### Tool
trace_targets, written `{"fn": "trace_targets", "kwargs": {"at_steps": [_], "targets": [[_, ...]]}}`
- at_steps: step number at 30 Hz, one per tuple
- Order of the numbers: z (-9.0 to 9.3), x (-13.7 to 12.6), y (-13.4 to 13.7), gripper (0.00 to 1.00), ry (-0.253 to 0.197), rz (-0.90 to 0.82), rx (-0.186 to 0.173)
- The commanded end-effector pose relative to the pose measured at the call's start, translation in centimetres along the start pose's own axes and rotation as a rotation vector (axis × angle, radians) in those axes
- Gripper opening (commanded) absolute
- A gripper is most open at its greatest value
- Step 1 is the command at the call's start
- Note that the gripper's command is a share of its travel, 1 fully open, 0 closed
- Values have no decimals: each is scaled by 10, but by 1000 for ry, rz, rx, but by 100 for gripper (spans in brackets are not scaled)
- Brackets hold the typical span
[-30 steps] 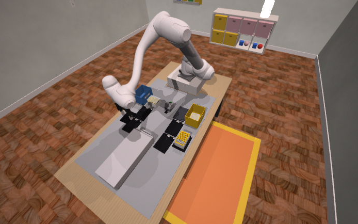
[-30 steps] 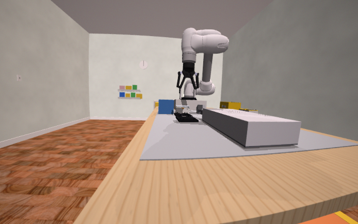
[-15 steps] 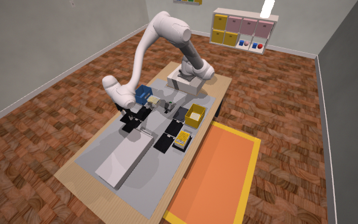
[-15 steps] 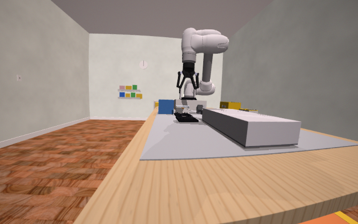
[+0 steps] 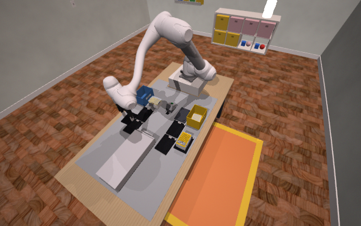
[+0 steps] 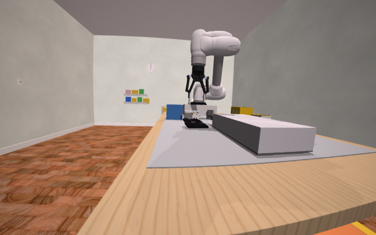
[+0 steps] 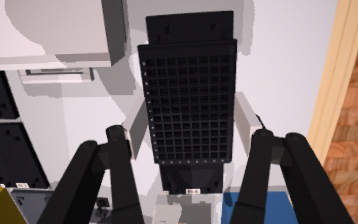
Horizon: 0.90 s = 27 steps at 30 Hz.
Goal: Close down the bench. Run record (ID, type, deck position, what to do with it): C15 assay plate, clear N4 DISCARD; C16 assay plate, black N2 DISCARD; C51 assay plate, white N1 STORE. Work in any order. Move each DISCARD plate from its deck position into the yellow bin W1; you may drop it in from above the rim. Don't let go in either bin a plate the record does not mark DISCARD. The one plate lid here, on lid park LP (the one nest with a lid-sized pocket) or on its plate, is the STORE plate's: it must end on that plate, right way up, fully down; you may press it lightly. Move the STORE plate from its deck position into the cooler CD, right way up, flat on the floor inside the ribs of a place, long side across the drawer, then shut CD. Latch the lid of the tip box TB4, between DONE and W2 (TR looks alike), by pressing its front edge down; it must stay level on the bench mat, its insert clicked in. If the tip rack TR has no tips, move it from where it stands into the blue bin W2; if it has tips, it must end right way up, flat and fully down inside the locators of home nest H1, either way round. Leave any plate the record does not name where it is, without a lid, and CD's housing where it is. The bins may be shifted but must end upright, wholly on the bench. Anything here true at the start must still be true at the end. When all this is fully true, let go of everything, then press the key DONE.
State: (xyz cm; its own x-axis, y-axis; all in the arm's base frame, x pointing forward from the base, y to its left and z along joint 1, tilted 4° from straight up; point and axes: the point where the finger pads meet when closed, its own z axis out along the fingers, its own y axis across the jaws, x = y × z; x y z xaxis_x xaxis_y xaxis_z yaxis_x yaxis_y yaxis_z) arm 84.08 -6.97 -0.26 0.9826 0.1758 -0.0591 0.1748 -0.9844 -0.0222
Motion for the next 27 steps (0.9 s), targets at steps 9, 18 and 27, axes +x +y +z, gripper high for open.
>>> {"fn": "trace_targets", "kwargs": {"at_steps": [9, 18, 27], "targets": [[-4, 0, 2, 0, 3, 2, 1], [-4, -11, -15, 0, 3, 29, 1], [-4, -21, -31, 0, 3, 29, 1]]}}
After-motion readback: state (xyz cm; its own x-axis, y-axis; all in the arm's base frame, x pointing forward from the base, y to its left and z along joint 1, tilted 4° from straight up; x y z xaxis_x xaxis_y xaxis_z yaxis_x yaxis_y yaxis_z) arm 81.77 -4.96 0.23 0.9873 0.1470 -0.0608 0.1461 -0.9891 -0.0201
